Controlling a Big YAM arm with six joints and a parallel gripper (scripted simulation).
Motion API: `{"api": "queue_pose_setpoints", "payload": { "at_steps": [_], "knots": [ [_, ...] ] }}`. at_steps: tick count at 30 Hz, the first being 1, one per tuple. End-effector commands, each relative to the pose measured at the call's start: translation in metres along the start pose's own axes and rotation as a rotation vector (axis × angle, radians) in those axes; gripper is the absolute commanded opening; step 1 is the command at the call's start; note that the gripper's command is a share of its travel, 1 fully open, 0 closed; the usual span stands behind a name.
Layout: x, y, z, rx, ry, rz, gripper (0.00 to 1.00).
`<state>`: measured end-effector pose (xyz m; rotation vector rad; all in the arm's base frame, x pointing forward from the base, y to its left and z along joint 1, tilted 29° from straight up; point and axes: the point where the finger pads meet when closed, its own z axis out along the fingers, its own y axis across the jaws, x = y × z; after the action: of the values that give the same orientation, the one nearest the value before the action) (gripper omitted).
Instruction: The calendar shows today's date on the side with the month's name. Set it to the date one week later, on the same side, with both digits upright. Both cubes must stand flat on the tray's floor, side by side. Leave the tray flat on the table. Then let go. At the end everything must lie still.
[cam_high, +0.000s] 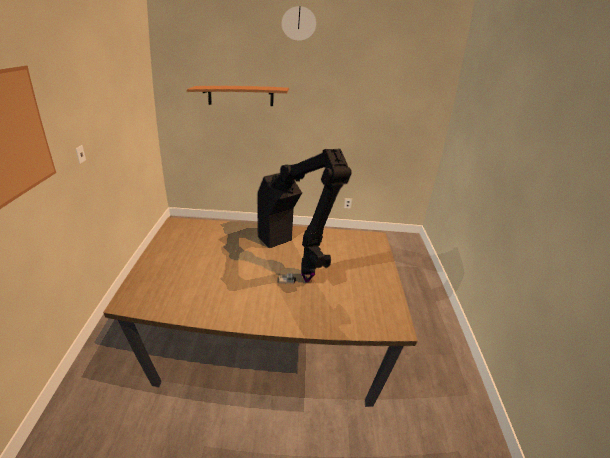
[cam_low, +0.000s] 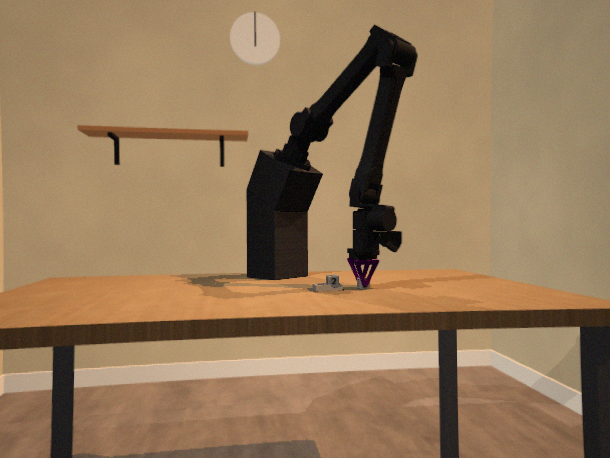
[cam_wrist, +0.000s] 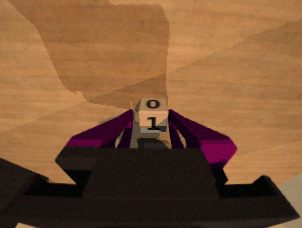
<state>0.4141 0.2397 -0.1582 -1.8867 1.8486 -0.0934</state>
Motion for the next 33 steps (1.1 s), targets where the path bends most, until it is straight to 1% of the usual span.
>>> {"api": "queue_pose_setpoints", "payload": {
  "at_steps": [1,27,28,33],
  "knots": [
    [-0.0098,-0.0095,-0.0013,0.025,-0.018,-0.002,0.45],
    [-0.0098,-0.0095,-0.0013,0.025,-0.018,-0.002,0.45],
    [-0.0098,-0.0095,-0.0013,0.025,-0.018,-0.002,0.26],
    [-0.0097,-0.0093,-0.0013,0.024,-0.018,-0.003,0.26]
  ]
}}
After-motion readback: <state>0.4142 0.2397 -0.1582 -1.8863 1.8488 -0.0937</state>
